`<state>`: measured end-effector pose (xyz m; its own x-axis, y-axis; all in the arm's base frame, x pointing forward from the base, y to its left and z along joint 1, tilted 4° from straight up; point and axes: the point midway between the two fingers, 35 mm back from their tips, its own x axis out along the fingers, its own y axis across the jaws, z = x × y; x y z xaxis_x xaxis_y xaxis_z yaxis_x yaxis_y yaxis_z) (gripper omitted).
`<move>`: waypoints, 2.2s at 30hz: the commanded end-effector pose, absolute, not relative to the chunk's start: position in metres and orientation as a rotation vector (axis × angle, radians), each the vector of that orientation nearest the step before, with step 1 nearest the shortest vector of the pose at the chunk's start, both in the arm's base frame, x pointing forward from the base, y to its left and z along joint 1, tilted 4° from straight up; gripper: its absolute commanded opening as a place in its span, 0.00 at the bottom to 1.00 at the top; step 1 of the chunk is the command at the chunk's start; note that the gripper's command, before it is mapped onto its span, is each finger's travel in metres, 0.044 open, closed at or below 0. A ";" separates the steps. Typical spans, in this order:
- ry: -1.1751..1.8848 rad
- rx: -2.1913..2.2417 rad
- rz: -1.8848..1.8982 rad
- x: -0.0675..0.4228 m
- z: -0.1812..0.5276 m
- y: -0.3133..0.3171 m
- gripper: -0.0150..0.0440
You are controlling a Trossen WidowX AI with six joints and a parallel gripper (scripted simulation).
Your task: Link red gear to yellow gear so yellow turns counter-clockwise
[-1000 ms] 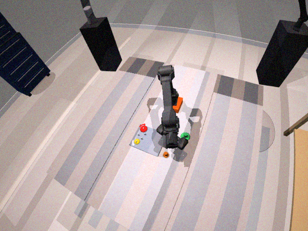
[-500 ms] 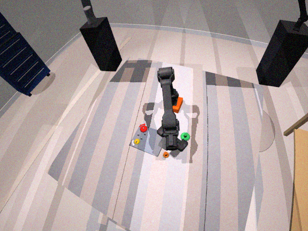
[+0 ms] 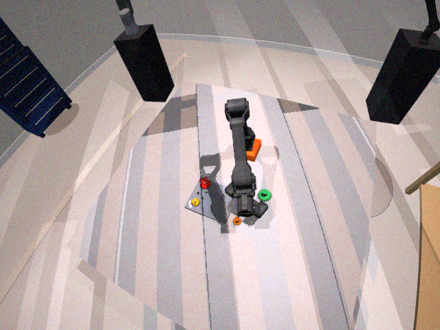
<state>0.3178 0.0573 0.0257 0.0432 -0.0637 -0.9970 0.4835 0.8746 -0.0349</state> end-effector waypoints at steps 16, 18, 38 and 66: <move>1.477 0.347 -0.435 0.317 0.023 0.056 0.38; 1.477 0.347 -0.435 0.317 0.023 0.056 0.35; 1.477 0.348 -0.434 0.322 0.052 0.062 0.25; 1.477 0.349 -0.433 0.320 0.121 0.073 0.25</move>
